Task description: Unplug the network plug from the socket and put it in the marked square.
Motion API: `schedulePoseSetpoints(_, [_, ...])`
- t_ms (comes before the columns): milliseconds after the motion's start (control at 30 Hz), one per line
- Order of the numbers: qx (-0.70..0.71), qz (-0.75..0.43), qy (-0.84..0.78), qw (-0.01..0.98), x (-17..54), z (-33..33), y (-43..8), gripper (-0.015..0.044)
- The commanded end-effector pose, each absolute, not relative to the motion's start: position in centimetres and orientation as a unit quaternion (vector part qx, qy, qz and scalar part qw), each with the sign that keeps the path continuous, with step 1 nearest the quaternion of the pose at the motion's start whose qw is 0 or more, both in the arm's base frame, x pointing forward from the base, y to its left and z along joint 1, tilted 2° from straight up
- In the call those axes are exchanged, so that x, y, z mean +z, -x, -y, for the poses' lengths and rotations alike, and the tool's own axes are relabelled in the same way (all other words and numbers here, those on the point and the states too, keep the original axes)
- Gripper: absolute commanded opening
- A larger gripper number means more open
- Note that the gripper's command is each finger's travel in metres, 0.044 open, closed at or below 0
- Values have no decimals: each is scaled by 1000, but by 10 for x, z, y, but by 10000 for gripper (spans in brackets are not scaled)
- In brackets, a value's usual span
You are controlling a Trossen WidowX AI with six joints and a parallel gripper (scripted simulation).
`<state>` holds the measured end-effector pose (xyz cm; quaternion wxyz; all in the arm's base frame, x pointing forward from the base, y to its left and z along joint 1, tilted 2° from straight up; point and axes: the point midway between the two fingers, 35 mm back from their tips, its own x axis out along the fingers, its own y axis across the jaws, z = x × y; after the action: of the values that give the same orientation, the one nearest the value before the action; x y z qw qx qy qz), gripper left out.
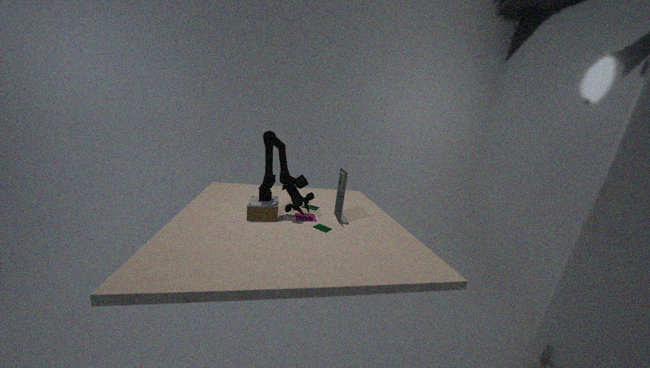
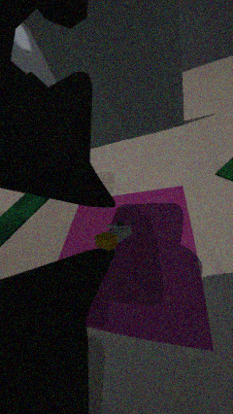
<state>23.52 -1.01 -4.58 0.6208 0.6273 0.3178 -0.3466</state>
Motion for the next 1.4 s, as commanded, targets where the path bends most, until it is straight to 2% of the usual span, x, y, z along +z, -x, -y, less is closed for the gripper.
schedulePoseSetpoints(0, [-347,-318,-627,621,-44,10,-234,156])
schedulePoseSetpoints(1367, [-348,-318,-627,620,-27,10,-226,156])
